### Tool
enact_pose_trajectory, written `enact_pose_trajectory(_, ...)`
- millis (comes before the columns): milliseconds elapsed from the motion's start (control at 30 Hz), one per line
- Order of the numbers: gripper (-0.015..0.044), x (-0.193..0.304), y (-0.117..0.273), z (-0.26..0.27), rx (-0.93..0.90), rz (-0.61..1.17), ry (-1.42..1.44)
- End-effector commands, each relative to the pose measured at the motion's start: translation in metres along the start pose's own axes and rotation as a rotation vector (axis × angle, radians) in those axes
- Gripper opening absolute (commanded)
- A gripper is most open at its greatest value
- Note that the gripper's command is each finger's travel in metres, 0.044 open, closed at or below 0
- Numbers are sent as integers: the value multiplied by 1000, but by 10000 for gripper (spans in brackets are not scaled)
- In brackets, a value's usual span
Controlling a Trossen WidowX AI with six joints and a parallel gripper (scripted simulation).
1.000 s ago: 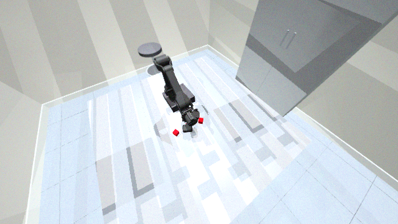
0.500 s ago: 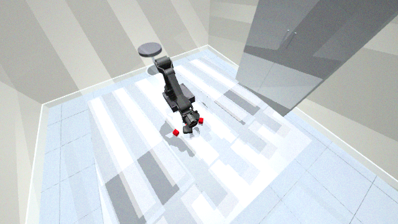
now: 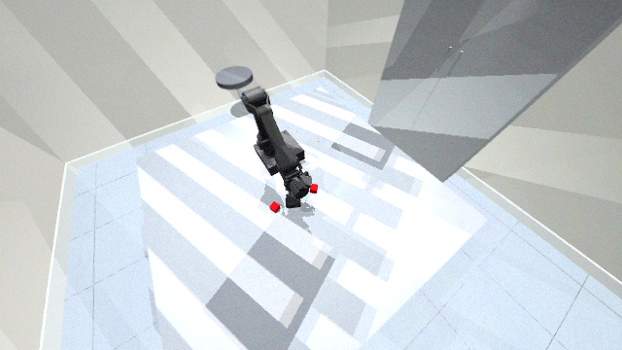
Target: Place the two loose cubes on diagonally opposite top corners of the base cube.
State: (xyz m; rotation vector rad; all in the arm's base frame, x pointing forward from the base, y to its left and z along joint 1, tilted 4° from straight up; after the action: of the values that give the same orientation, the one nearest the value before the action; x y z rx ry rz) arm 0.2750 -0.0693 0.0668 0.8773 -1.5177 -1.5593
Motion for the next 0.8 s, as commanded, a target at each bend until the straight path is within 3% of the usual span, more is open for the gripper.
enact_pose_trajectory(0, 105, -1, 15, -4, 14, 0, 3)
enact_pose_trajectory(767, 105, 0, 88, 0, 14, -1, 3)
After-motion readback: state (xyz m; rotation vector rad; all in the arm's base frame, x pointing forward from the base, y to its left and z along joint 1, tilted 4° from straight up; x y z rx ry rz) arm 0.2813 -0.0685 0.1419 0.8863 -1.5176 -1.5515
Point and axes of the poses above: the point midway between the two fingers, 35 mm back from their tips, its own y axis back along the fingers, its own z axis across the jaws, x = y × z, the point moved 8 cm from there along y, back along the fingers, and after that the axes turned 10 degrees about y, right-handed, at the moved point
